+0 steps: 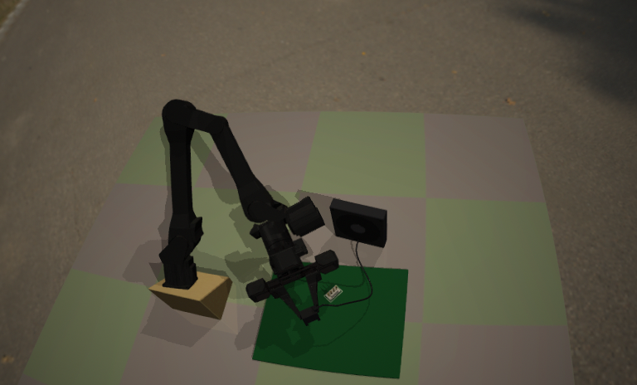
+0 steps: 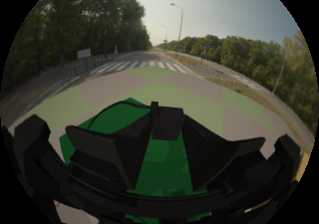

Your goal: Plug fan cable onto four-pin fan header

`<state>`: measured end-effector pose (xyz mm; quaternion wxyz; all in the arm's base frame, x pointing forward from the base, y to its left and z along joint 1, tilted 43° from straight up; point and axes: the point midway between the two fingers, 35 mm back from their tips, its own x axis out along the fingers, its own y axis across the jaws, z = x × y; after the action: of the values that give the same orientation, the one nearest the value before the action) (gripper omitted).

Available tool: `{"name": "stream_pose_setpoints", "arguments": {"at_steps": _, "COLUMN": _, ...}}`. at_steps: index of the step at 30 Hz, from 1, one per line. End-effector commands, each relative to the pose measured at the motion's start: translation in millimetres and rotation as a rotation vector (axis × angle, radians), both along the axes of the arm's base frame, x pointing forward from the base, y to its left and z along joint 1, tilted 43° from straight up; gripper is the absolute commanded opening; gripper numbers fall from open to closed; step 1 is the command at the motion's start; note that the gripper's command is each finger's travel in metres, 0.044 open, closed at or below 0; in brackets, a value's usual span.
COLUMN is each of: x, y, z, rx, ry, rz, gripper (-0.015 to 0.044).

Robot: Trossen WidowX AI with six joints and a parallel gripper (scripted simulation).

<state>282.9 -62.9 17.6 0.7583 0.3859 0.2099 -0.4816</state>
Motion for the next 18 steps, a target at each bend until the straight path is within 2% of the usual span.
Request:
{"name": "stream_pose_setpoints", "arguments": {"at_steps": 1, "x": -1.2, "y": 1.9, "z": -4.0, "rx": -0.002, "ry": 0.003, "rz": -0.002, "gripper": 0.0}}
{"name": "stream_pose_setpoints", "arguments": {"at_steps": 18, "x": 0.5, "y": 11.5, "z": -15.0, "rx": -0.001, "ry": 0.003, "rz": -0.003, "gripper": 0.0}}
